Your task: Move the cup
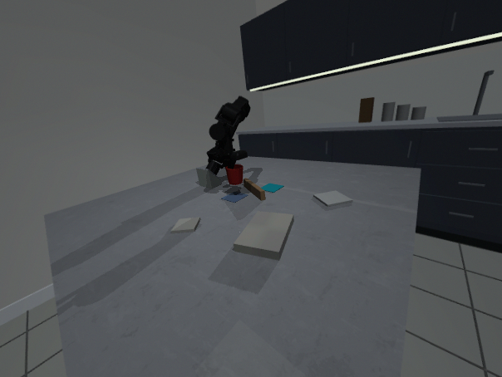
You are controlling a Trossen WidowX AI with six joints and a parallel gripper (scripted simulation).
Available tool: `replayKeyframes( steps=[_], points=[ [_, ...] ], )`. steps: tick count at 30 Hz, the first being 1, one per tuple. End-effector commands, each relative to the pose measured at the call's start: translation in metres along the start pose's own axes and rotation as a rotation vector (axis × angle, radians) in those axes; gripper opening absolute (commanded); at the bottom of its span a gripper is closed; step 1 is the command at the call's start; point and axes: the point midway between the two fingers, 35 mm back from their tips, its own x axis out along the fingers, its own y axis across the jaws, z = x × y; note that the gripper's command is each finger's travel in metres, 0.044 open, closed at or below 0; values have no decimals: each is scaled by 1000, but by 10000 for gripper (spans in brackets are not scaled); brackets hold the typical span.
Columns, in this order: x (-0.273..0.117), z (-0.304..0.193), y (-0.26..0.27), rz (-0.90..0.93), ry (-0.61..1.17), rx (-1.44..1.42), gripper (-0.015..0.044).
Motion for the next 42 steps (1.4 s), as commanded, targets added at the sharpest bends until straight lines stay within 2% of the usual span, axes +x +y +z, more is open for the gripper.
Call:
replayKeyframes(
  steps=[1, 42],
  points=[
    [-1, -10, 5, 3, -3, -4, 0],
    [-3, -115, 56, 2, 1, -7, 0]
  ],
)
